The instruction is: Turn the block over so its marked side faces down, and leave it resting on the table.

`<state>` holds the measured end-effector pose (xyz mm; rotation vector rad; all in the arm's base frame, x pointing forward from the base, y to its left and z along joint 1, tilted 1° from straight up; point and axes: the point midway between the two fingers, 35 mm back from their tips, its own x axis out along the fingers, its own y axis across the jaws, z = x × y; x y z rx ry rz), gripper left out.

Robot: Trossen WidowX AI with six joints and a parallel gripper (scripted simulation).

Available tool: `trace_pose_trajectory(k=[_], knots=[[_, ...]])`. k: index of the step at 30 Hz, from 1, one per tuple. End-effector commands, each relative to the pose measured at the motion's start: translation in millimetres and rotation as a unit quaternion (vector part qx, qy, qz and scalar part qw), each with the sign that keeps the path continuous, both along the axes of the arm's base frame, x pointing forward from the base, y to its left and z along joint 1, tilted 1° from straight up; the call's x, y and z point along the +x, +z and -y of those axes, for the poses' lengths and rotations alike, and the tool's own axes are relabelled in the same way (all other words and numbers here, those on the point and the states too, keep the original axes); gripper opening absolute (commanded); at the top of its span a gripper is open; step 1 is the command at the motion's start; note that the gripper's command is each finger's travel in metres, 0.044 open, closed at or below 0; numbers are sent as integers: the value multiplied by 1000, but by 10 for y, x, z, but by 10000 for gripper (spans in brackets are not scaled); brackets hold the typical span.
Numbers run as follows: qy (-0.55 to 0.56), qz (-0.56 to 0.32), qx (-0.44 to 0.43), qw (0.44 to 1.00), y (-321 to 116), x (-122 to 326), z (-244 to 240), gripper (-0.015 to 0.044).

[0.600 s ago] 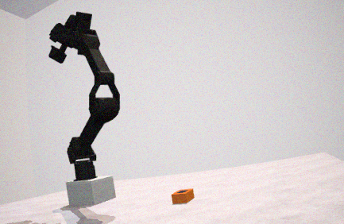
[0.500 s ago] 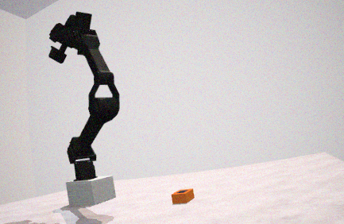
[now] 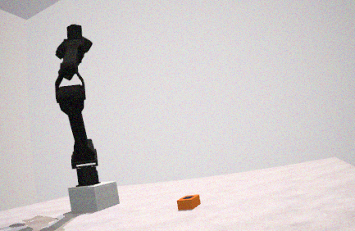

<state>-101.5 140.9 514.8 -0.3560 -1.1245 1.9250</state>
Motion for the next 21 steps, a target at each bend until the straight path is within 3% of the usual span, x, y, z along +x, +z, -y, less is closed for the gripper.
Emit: trace_pose_trajectory(k=[1,12,21], knots=[[-82,-1,-74,994,-225,126,-520,440],[-312,-57,-242,917,-920,1182,-1489,440],[-481,-152,-351,789,-1595,2456,-1645,440]])
